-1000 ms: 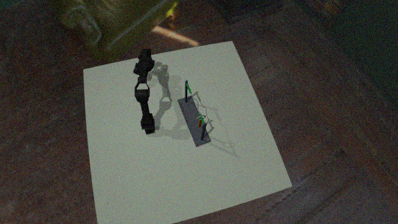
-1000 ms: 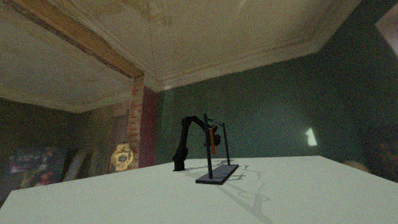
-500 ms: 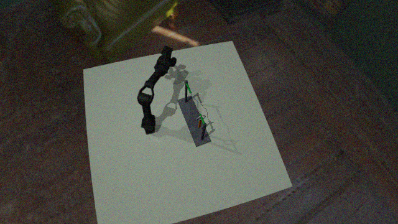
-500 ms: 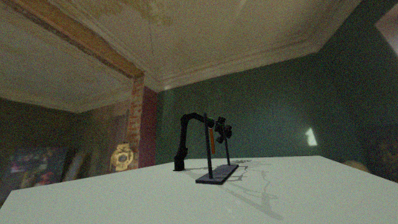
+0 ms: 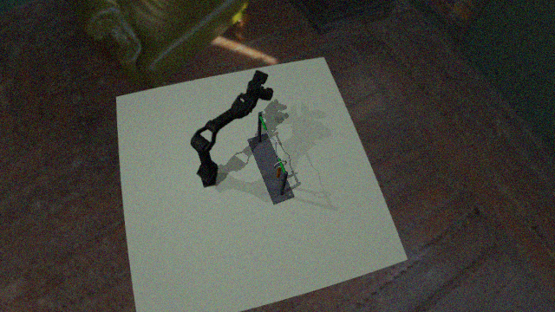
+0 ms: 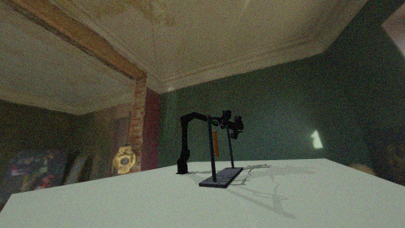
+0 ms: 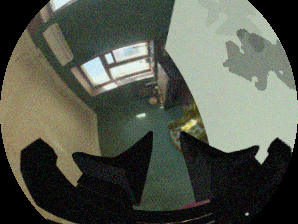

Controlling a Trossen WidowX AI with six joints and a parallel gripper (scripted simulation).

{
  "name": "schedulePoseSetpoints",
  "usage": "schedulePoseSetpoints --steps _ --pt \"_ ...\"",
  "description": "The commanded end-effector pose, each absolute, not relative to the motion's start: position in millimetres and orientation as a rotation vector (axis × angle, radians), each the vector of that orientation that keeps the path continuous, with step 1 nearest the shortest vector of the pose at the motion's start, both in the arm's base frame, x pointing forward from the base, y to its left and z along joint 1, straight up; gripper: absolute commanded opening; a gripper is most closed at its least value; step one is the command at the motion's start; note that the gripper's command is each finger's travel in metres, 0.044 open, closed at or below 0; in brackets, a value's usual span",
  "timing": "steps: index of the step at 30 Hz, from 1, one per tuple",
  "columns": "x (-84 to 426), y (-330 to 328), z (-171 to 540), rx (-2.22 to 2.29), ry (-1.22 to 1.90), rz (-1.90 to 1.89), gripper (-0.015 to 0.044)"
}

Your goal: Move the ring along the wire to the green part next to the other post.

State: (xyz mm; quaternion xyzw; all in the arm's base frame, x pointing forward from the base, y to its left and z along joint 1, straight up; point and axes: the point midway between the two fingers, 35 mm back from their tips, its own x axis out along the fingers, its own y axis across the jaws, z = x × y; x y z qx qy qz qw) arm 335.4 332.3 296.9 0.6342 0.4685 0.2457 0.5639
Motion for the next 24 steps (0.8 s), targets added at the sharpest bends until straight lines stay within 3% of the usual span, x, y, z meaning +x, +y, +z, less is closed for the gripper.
schedulePoseSetpoints --steps 1,14,24 --pt "357 300 314 1.504 0.962 0.590 0.0160" --pt "443 137 333 1.611 0.520 0.310 0.0160" --pt "459 36 339 1.452 0.289 0.189 0.0160"
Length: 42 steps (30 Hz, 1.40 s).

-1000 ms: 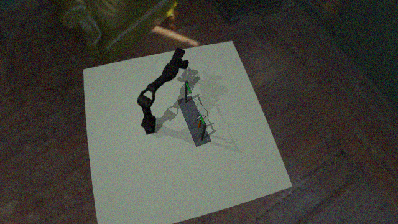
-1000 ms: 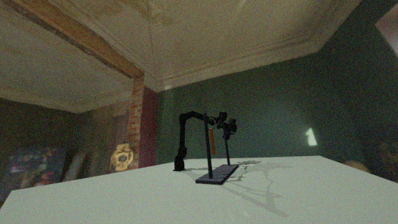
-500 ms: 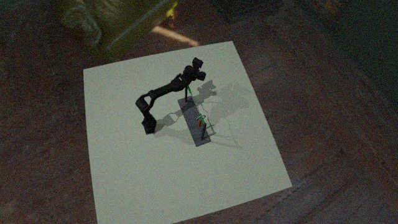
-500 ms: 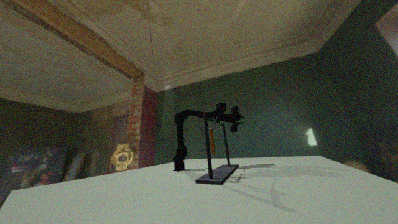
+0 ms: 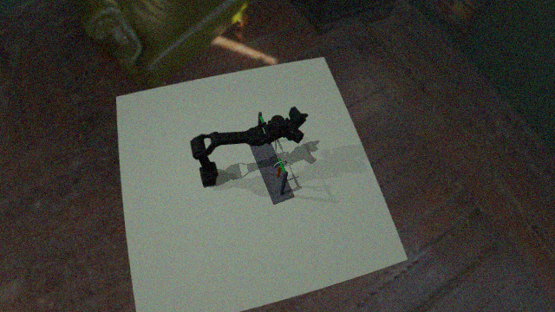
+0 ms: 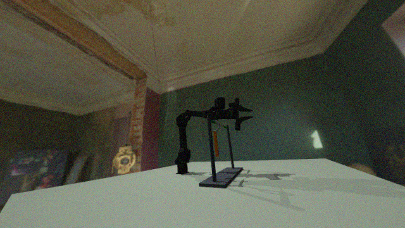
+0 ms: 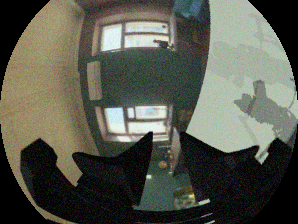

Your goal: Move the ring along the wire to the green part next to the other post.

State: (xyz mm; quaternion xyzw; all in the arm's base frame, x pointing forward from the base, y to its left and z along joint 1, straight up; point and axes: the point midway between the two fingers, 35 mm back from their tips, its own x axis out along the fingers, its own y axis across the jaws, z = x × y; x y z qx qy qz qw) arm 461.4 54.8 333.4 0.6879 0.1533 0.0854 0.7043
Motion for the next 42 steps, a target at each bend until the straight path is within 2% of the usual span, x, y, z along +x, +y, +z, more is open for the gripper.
schedulePoseSetpoints --steps 1,19,42 --pt "459 28 339 1.415 0.270 0.185 0.0160" --pt "433 -117 351 0.728 0.004 0.012 0.0160" --pt "344 -264 361 -0.152 -0.060 -0.327 0.0160"
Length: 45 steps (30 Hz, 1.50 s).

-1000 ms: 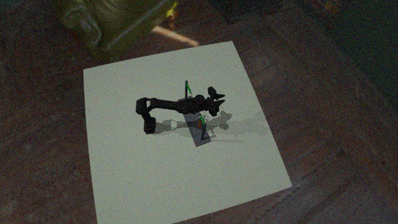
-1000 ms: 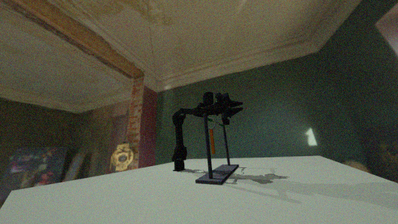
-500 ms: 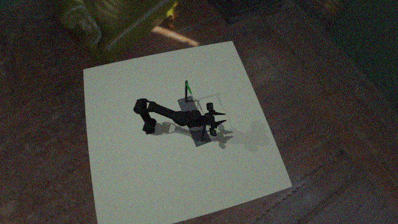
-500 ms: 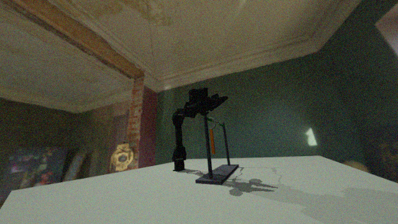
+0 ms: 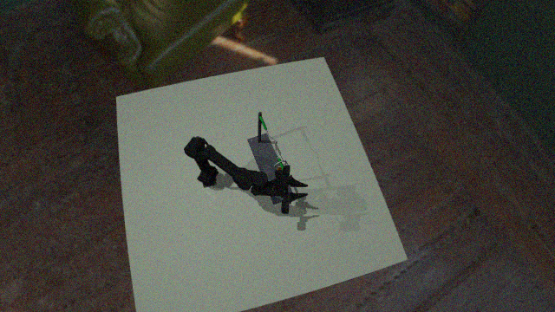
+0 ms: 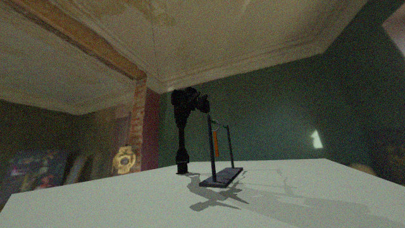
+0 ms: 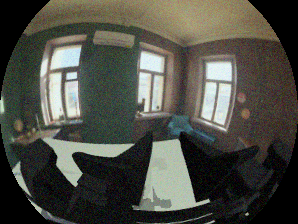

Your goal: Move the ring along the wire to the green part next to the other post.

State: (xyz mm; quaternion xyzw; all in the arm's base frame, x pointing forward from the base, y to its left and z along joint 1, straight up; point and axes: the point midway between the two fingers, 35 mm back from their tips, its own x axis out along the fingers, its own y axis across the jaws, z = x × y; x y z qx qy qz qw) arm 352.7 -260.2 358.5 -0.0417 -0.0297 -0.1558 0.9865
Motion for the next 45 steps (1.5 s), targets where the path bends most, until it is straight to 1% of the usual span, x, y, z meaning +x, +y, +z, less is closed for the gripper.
schedulePoseSetpoints --steps 1,5,9,20,27,34,42,45 --pt "340 -268 361 -0.167 -0.058 -0.338 0.0160" --pt "326 -278 356 -0.215 -0.048 -0.371 0.0160" --pt "323 -280 337 -0.219 -0.033 -0.355 0.0160" --pt "304 -262 227 -0.177 0.033 -0.205 0.0160" --pt "280 -231 165 -0.136 0.063 -0.107 0.0160" --pt "250 -186 118 -0.086 0.081 -0.007 0.0160" --pt "215 -124 88 -0.022 0.083 0.101 0.0160" --pt "212 -118 86 -0.017 0.082 0.110 0.0160"
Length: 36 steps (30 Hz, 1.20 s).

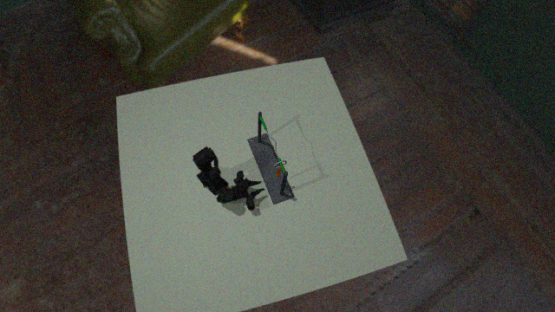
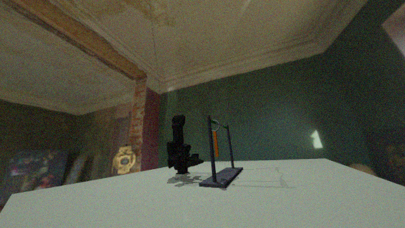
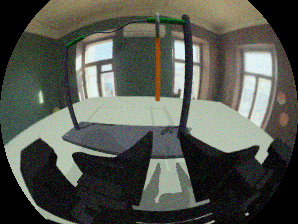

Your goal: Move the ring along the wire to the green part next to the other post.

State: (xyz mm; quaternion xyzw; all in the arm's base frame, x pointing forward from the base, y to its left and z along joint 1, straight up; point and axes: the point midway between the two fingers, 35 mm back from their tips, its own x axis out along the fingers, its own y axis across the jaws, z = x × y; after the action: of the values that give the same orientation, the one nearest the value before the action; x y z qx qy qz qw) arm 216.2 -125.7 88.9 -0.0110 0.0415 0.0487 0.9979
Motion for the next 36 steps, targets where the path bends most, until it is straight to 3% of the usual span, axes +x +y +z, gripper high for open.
schedulePoseSetpoints --steps 1,18,36 --pt "212 -118 86 -0.017 0.082 0.110 0.0160" --pt "262 -113 134 -0.019 0.077 0.110 0.0160" --pt "282 -114 135 -0.019 0.077 0.110 0.0160"
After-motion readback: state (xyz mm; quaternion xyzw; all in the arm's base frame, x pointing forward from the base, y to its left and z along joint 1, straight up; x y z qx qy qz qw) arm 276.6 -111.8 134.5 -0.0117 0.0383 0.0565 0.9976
